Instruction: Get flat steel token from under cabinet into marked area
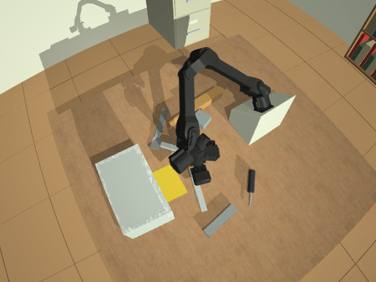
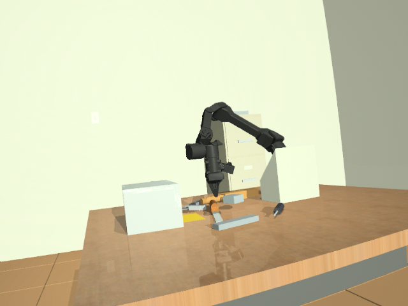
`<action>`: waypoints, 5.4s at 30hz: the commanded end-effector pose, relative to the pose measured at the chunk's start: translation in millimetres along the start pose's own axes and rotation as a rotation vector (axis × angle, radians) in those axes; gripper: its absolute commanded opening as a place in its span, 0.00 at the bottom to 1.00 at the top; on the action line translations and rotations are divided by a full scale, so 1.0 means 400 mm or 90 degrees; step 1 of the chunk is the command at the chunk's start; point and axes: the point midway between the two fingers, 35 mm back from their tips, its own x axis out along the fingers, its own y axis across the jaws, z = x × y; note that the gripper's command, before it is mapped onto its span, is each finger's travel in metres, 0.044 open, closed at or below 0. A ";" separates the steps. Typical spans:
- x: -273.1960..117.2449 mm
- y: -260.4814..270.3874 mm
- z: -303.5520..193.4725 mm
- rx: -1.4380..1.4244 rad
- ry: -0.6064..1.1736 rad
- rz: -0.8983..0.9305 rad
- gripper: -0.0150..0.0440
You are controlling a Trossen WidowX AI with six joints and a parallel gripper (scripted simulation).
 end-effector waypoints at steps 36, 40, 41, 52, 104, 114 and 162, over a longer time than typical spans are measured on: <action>-0.060 0.064 -0.019 0.245 0.005 -0.007 0.71; -0.060 0.087 -0.022 0.332 0.004 -0.007 0.71; -0.061 0.093 -0.023 0.354 0.004 -0.007 0.71; -0.061 0.159 -0.025 0.594 0.001 -0.005 0.71; 0.076 0.264 -0.021 0.998 0.001 0.001 0.71; 0.117 0.265 -0.021 0.997 0.001 0.001 0.71; 0.086 0.279 -0.012 0.997 0.002 0.001 0.25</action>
